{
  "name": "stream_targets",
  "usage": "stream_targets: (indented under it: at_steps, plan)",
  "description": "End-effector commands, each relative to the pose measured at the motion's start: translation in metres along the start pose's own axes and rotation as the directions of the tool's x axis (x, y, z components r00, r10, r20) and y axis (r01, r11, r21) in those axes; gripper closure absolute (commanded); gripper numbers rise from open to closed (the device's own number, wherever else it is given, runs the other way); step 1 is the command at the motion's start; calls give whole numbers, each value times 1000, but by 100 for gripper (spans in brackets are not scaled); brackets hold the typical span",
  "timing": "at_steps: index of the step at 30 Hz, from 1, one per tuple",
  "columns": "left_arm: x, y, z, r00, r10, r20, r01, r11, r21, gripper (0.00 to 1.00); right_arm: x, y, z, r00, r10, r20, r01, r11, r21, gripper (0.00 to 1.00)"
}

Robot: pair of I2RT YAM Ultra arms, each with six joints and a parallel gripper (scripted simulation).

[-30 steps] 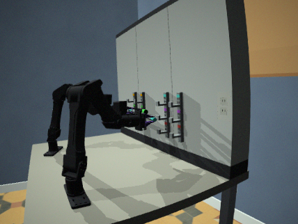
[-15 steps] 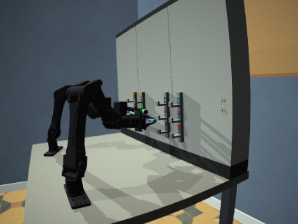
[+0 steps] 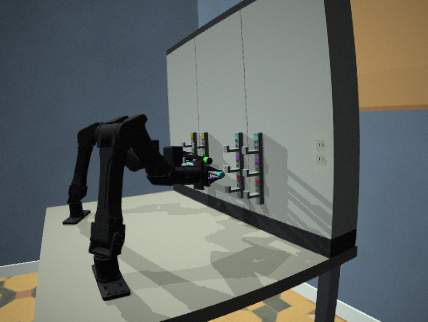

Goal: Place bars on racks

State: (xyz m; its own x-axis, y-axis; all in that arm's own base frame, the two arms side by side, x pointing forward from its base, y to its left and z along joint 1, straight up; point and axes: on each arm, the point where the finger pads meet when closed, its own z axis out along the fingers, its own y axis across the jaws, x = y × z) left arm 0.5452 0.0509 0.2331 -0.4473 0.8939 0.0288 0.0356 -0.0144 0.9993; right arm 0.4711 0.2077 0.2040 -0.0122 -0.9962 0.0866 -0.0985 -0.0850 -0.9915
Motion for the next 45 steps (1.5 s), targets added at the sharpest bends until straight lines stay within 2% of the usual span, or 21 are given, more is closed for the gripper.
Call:
stream_targets:
  at_steps: [1, 2, 17, 45]
  plan:
    - [0, 5, 0, 1000, -29, 10, 29, 999, -26, 32, 3, -44, -2, 996, 85, 5, -85, 992, 96, 100]
    - [0, 5, 0, 1000, -29, 10, 29, 999, -26, 32, 3, -44, -2, 996, 85, 5, -85, 992, 96, 100]
    - [0, 5, 0, 1000, -29, 10, 29, 999, -26, 0, 3, -50, -2, 996, 85, 5, -85, 992, 96, 100]
    - [0, 5, 0, 1000, -29, 9, 29, 999, -27, 0, -4, -60, -4, 997, 79, 5, -79, 993, 92, 100]
